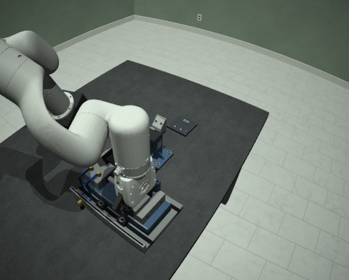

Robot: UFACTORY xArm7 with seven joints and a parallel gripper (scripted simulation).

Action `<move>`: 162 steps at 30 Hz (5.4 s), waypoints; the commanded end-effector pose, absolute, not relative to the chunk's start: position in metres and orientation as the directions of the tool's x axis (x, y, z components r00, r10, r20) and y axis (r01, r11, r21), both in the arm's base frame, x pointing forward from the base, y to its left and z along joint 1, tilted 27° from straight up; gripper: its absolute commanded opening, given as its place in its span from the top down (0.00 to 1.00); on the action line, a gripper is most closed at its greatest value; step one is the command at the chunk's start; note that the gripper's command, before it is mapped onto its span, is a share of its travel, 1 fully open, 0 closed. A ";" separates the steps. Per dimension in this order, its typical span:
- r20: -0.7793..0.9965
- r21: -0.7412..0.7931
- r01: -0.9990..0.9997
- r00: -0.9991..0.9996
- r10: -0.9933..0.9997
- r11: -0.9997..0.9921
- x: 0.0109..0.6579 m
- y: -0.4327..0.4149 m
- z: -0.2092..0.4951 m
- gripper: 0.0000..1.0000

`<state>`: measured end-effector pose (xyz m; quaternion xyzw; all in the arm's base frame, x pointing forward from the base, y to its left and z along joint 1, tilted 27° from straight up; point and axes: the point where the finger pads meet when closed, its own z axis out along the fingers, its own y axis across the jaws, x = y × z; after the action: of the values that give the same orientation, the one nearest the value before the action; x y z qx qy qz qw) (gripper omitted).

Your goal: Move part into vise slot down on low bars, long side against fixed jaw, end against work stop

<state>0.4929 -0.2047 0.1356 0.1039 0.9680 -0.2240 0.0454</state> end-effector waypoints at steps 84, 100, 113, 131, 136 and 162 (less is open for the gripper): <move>-0.138 -0.425 0.221 -0.974 0.179 0.878 0.491 -0.170 0.206 1.00; -0.138 -0.425 0.221 -0.974 0.179 0.878 0.491 -0.170 0.206 1.00; -0.138 -0.425 0.221 -0.974 0.179 0.878 0.491 -0.170 0.206 1.00; -0.139 -0.427 0.220 -0.974 0.177 0.877 0.478 -0.209 0.224 1.00; -0.139 -0.427 0.220 -0.974 0.177 0.877 0.478 -0.209 0.224 1.00; -0.139 -0.427 0.220 -0.974 0.177 0.877 0.478 -0.209 0.224 1.00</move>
<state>0.4769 -0.2098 0.2225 0.1034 0.9678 -0.2250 0.0459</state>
